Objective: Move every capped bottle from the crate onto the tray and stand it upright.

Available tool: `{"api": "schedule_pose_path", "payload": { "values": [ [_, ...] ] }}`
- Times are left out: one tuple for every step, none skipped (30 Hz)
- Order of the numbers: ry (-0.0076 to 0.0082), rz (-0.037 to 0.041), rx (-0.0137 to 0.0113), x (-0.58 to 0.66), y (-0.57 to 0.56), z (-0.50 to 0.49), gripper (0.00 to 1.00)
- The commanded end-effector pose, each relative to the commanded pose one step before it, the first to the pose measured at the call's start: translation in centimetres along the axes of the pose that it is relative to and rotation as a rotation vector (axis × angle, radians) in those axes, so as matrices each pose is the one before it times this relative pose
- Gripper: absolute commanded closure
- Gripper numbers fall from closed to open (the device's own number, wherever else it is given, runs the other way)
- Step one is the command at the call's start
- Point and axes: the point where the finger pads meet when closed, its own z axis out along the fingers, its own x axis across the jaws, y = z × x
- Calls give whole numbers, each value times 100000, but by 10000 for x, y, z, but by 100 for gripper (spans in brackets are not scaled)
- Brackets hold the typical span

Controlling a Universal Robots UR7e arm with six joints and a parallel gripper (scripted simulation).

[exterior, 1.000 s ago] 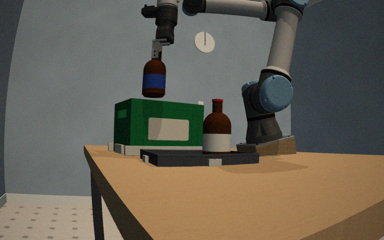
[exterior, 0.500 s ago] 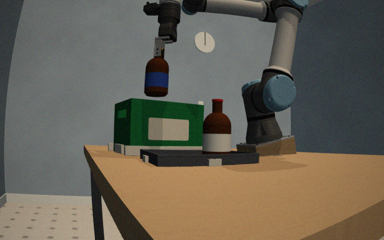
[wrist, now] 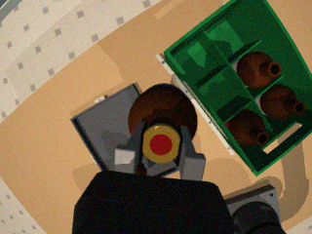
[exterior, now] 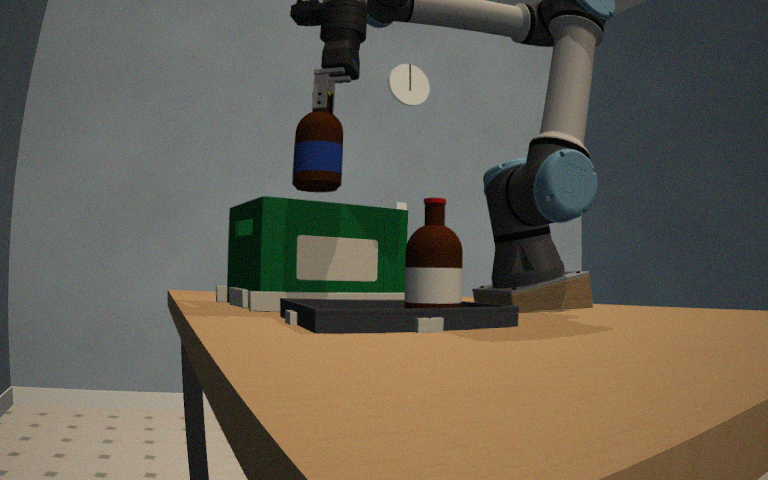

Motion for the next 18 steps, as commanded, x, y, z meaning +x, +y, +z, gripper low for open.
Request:
{"api": "schedule_pose_path", "payload": {
  "values": [
    [-14,34,160,-6968,4772,-521,100],
    [3,2,1,-1598,1203,0,100],
    [0,0,0,0,0,0,100],
    [0,0,0,0,0,0,100],
    [-62,-34,-24,951,-604,-16,100],
    [4,3,1,-1603,1196,2,100],
    [4,3,1,-1603,1196,2,100],
    [4,3,1,-1603,1196,1,100],
    [4,3,1,-1603,1196,1,100],
    [4,3,1,-1603,1196,1,100],
    [4,3,1,-1603,1196,1,100],
    [4,3,1,-1603,1196,1,100],
    [4,3,1,-1603,1197,1,100],
    [4,3,1,-1603,1197,1,100],
    [4,3,1,-1603,1197,1,100],
    [4,3,1,-1603,1197,1,100],
    [4,3,1,-1603,1197,1,100],
    [4,3,1,-1603,1197,1,100]
  ]
}}
